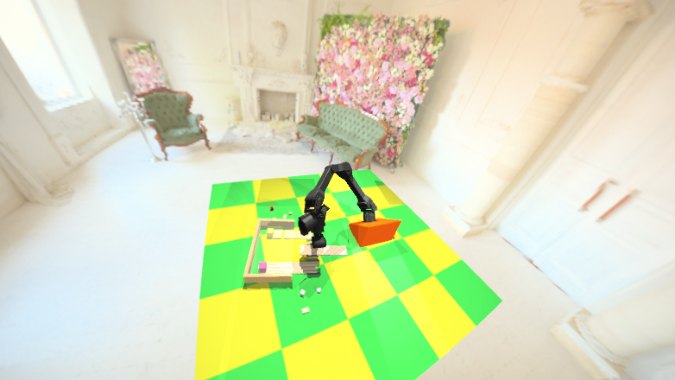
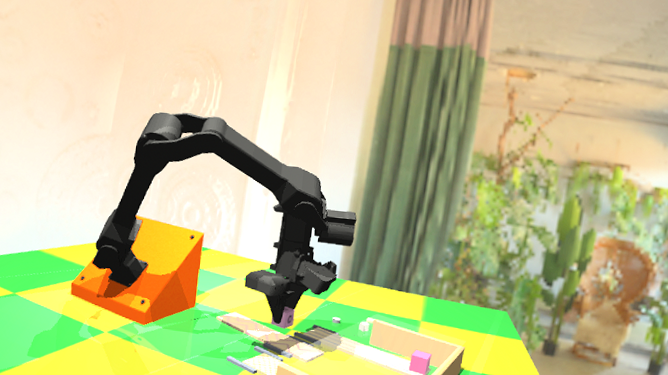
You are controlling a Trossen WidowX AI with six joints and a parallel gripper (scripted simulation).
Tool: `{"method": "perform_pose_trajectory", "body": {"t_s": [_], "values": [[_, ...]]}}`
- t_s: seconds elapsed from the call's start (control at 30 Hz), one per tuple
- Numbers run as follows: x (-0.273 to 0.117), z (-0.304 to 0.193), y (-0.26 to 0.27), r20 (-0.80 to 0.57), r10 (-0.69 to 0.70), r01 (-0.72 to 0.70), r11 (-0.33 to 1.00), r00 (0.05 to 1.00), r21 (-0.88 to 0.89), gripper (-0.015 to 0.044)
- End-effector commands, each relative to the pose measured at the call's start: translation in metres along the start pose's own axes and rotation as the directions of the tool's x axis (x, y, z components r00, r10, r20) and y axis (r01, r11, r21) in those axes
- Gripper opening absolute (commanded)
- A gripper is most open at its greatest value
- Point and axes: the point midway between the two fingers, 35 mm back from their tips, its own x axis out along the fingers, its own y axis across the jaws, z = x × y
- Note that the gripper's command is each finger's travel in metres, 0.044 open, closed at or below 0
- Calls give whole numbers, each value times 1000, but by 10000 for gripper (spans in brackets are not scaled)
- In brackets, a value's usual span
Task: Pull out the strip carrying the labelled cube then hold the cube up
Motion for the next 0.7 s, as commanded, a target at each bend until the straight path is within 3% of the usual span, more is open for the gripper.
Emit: {"method": "perform_pose_trajectory", "body": {"t_s": [0.0,0.4,0.67], "values": [[-3,-11,-2,2,6,-6,1000,1000,2,0],[-3,-43,-12,1,5,-5,1000,1000,1,0],[-38,-43,-12,0,6,-6,1000,1000,1,0]]}}
